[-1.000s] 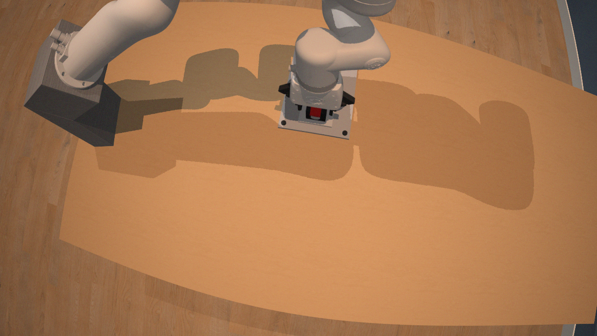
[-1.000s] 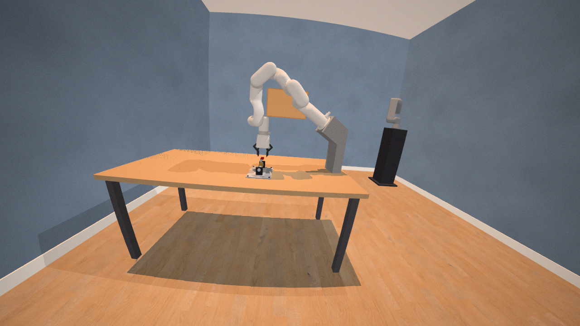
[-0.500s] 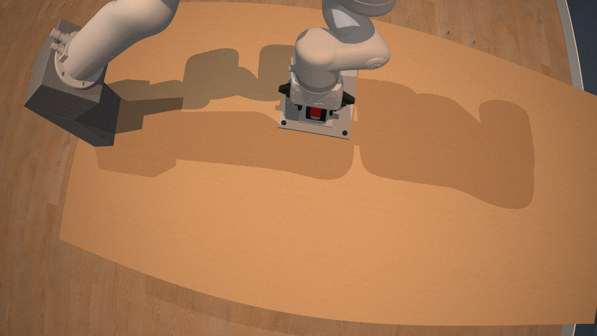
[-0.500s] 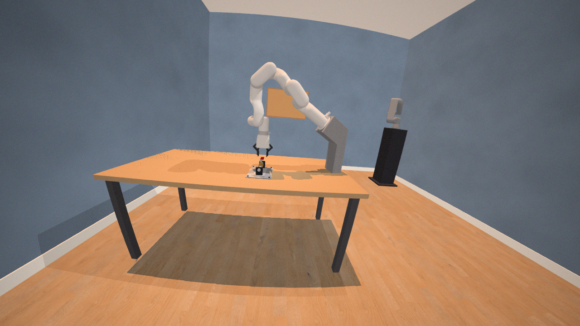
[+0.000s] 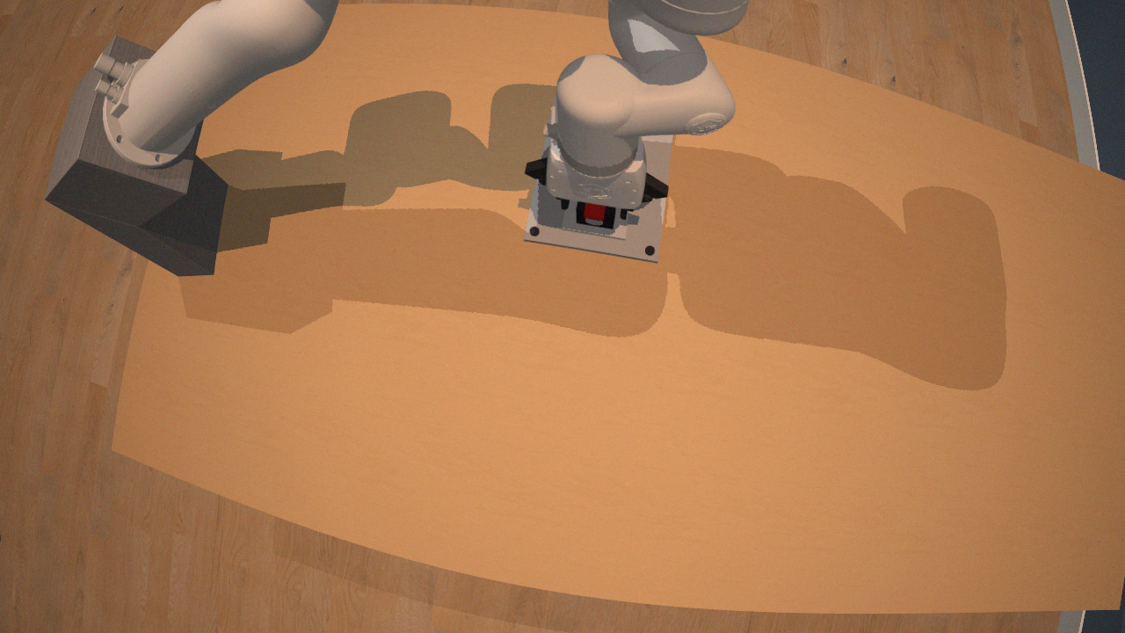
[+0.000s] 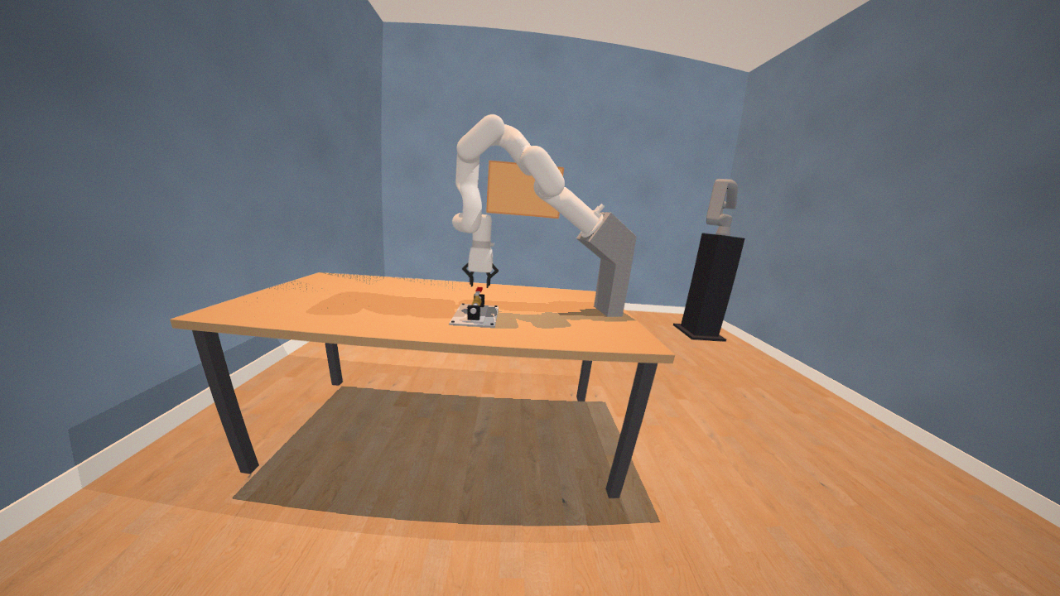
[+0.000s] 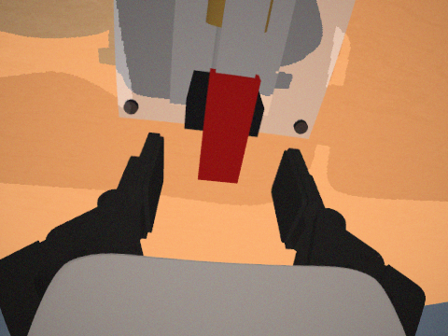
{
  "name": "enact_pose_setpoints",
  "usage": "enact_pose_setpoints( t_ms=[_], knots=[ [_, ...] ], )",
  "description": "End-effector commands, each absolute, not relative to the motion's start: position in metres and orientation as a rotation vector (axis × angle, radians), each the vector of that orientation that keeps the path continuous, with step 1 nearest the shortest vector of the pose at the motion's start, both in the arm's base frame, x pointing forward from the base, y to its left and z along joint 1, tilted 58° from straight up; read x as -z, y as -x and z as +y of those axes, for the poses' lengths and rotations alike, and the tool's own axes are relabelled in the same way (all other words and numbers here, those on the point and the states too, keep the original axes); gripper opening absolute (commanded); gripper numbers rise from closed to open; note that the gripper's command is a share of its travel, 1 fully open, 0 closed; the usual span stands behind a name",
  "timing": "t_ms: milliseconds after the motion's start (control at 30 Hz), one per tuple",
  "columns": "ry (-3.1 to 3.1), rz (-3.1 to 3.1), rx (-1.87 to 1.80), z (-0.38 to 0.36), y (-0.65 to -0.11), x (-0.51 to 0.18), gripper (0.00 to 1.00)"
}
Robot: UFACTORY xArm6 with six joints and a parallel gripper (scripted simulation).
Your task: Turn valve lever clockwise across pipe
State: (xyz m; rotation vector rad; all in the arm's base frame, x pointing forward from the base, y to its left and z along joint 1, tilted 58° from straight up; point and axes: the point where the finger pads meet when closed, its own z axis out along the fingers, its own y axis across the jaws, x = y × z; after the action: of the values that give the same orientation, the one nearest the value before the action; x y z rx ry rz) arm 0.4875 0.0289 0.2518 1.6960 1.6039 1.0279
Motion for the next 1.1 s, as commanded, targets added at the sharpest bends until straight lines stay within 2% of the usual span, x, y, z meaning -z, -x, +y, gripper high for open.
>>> enact_pose_setpoints(
  t_ms=[0,1067],
  knots=[
    [-1.695,1.603,-1.029,0.029,-0.49,-0.251,0.68],
    [-1.695,1.603,-1.029,0.031,-0.504,-0.242,0.68]
  ],
)
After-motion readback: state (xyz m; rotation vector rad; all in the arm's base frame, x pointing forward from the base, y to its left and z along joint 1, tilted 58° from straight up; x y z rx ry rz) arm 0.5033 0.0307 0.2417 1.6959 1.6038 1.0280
